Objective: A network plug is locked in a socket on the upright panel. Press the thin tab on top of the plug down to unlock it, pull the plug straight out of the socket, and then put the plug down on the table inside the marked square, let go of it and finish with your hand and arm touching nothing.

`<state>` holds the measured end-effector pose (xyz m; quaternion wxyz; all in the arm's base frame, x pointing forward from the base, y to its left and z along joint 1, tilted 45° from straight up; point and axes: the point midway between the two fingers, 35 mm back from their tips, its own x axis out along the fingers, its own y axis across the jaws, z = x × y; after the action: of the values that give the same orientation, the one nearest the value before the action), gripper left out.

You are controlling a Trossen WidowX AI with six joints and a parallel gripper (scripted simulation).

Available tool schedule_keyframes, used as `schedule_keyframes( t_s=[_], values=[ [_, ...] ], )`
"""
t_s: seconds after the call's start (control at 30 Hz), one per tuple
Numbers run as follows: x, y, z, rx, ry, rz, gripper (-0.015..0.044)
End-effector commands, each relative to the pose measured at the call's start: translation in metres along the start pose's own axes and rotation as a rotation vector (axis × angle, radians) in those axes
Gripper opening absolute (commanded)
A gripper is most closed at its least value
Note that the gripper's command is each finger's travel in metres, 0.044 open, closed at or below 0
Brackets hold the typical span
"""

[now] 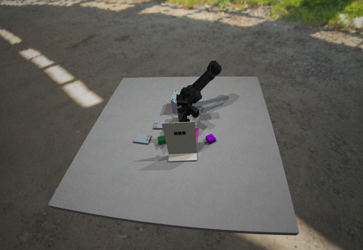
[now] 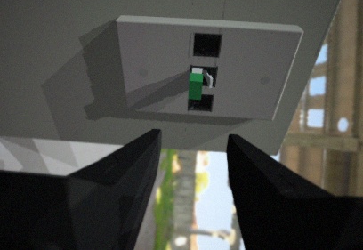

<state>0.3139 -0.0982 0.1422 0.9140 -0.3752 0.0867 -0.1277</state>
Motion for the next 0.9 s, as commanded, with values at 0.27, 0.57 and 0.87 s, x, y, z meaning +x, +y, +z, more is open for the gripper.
schedule_keyframes(
  t_s=[0.27,0.57,0.87],
  values=[
    [0.02,-0.002,0.006,-0.002,-0.001,-0.007,0.0156],
    [0.034,-0.002,0.01,-0.002,-0.003,-0.007,0.0156],
    [0.047,-0.002,0.014,-0.003,-0.004,-0.009,0.0156]
  ],
)
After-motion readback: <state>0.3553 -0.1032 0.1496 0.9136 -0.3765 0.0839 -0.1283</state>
